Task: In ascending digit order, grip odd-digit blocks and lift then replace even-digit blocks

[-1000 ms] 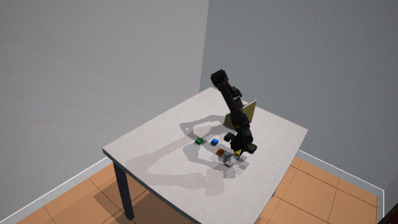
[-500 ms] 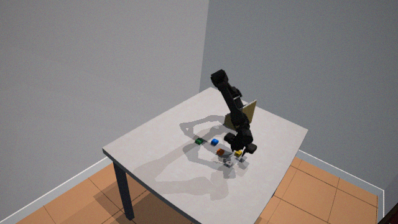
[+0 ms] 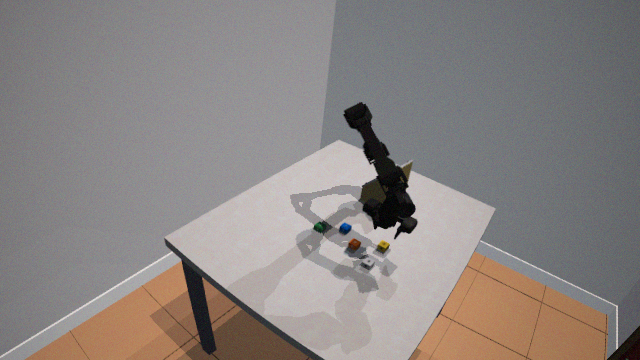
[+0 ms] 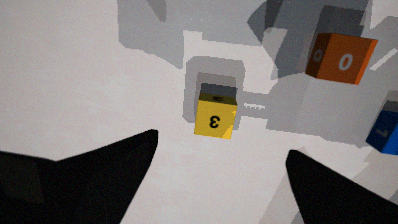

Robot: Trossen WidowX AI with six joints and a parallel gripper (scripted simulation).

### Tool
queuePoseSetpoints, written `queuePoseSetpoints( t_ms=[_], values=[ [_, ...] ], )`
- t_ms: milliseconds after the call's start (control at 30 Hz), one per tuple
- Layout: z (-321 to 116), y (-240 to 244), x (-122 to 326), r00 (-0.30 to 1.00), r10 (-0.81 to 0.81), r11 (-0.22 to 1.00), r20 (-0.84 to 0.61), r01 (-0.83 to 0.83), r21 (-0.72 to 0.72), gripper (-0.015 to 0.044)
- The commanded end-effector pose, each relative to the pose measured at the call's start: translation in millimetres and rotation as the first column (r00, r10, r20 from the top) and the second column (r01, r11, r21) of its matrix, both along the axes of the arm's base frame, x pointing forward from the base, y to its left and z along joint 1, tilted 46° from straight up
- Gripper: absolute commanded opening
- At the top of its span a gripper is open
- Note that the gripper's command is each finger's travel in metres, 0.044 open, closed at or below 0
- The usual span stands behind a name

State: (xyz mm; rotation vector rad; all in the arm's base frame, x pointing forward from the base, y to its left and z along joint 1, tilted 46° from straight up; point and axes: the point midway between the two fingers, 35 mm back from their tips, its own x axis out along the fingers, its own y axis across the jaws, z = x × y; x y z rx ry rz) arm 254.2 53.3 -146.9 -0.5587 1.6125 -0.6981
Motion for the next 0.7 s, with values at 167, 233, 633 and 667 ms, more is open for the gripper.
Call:
queuePoseSetpoints(
  t_ms=[167, 233, 633, 667],
  values=[
    [37, 40, 9, 1.0, 0.008, 1.0, 0.025, -0.008, 0.014, 0.012],
    [37, 40, 9, 1.0, 0.008, 1.0, 0.025, -0.008, 0.014, 0.012],
    [123, -44, 52, 0.999, 0.017, 0.999, 0.029, -0.018, 0.038, 0.012],
    [136, -59, 54, 0.999, 0.017, 0.999, 0.029, -0.018, 0.035, 0.012]
  ],
)
